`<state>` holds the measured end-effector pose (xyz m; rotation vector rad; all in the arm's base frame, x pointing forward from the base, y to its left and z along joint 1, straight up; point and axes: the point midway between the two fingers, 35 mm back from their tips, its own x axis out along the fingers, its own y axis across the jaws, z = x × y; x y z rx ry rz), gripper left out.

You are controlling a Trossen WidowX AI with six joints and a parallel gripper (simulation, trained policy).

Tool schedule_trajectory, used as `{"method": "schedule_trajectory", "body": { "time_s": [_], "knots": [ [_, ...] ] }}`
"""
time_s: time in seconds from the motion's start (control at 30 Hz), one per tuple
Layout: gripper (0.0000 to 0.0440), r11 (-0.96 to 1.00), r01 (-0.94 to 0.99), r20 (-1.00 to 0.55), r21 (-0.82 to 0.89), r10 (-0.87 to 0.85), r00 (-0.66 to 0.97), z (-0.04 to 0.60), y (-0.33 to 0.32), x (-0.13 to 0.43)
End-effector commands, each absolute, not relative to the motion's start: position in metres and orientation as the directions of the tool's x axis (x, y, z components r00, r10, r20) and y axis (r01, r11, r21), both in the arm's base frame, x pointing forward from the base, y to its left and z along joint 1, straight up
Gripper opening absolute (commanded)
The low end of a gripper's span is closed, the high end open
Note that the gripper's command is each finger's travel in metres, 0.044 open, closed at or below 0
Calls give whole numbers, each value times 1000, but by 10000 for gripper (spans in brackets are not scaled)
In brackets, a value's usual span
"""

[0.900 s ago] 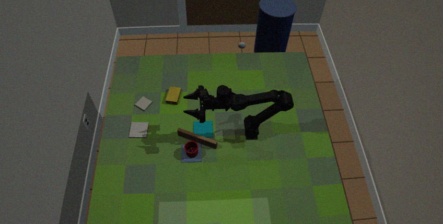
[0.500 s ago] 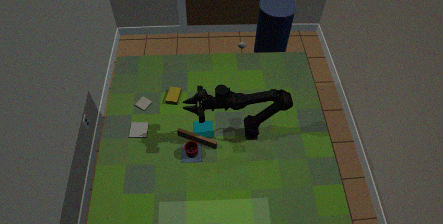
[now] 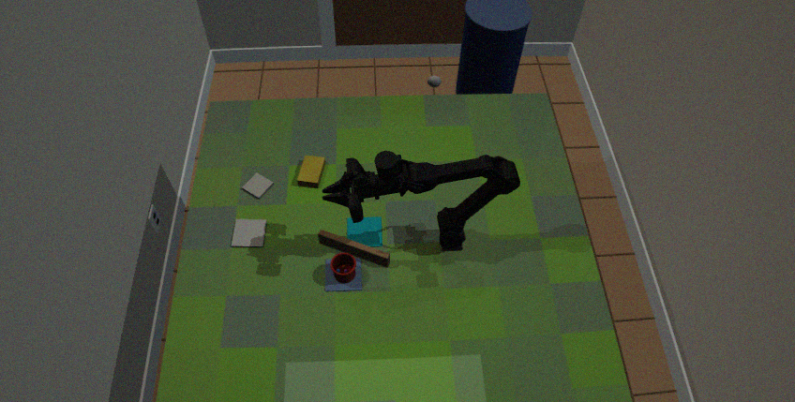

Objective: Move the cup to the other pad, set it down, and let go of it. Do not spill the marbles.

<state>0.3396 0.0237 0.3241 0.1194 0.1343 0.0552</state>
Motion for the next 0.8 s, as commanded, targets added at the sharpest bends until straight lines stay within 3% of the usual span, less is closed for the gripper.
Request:
{"method": "schedule_trajectory", "body": {
  "time_s": [0.0, 0.77],
  "knots": [
    [102, 987, -43, -161, 157, 69, 984, 325, 27, 344],
    [101, 932, 30, -412, 361, 130, 902, 312, 57, 365]
  ]
}}
